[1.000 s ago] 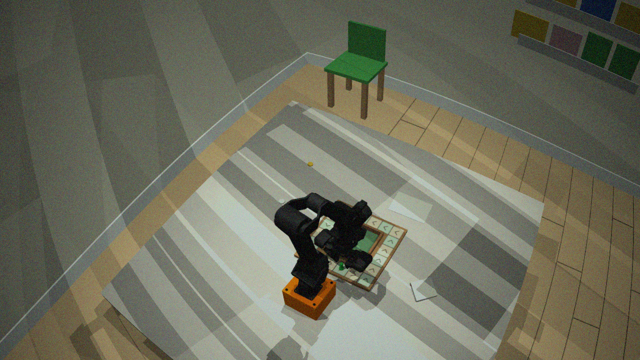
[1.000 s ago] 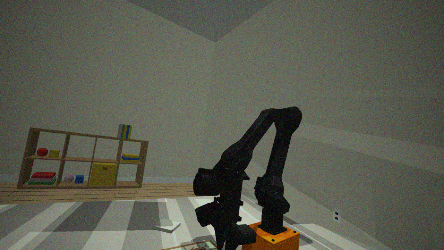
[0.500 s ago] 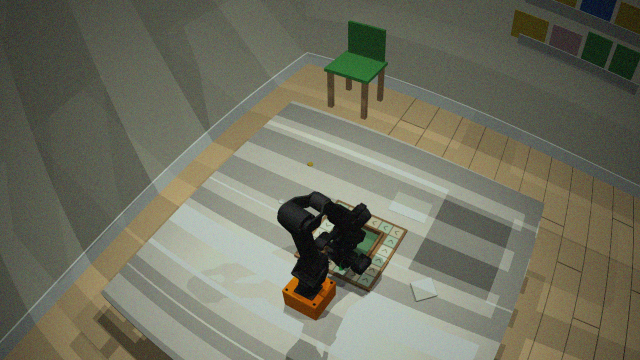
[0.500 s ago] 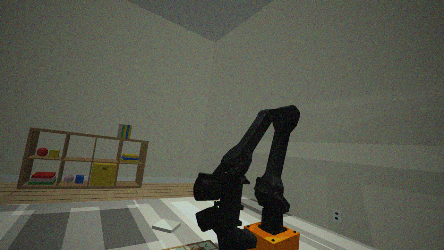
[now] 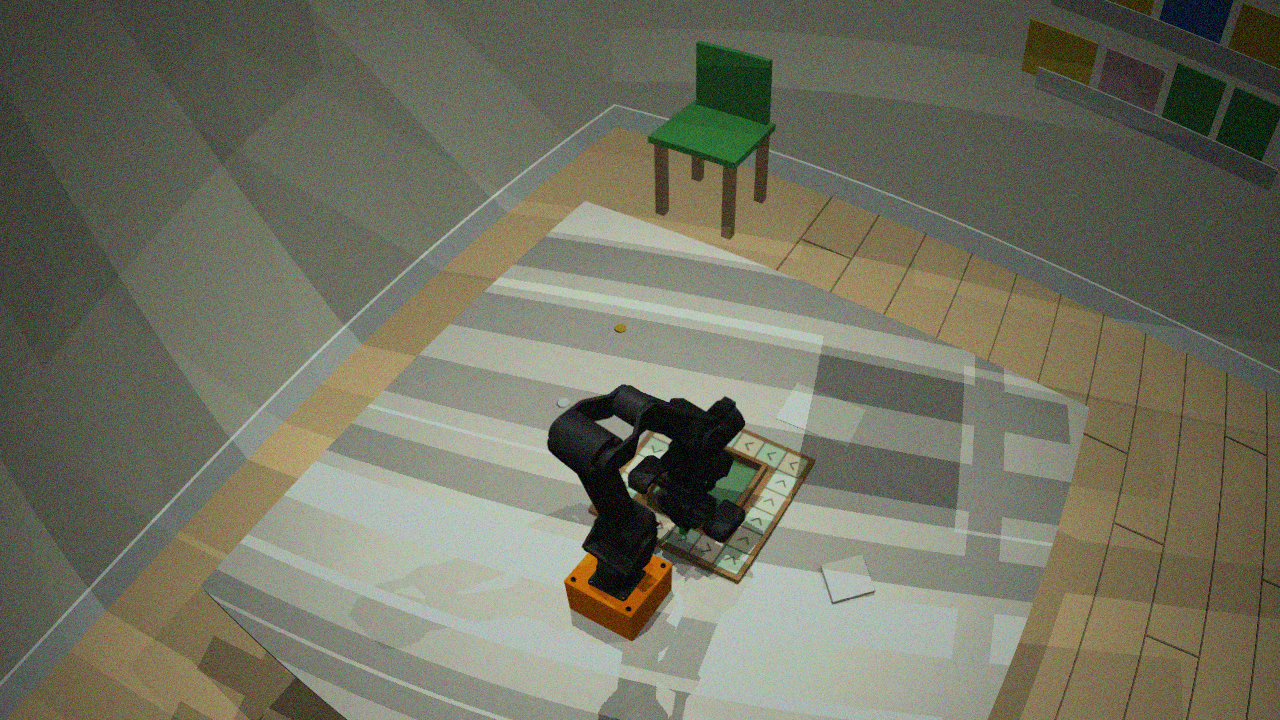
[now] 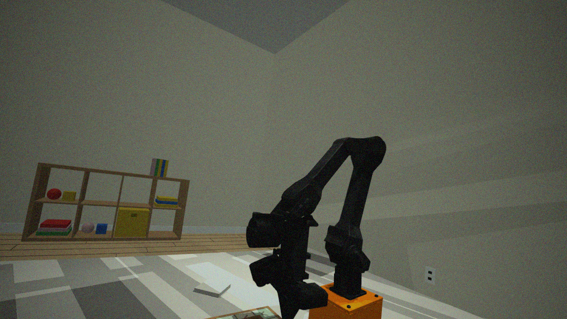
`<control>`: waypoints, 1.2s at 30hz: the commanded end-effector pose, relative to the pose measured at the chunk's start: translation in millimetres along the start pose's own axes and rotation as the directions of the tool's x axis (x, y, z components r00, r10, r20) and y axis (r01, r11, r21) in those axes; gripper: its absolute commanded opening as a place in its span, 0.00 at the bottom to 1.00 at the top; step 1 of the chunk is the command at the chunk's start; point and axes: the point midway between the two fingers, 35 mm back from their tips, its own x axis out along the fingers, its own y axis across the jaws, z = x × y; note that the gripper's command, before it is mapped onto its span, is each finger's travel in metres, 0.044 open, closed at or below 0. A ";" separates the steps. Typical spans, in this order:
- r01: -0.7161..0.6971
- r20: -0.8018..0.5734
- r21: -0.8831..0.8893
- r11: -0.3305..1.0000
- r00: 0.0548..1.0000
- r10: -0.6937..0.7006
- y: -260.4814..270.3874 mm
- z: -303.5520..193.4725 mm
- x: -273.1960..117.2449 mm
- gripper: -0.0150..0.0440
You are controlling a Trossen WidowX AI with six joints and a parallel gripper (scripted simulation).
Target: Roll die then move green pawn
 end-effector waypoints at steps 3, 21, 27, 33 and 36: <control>-0.004 0.013 -0.002 1.000 1.000 0.004 0.7 8.4 -30.7 0.25; -0.004 0.013 -0.002 1.000 1.000 0.004 -0.3 -1.2 -108.3 0.25; -0.003 0.014 -0.002 1.000 1.000 0.003 -9.7 20.4 -99.8 0.25; -0.003 0.016 0.000 1.000 1.000 0.003 -21.6 41.0 -88.9 0.25; -0.002 0.017 0.002 1.000 1.000 0.002 -28.4 50.6 -82.8 0.25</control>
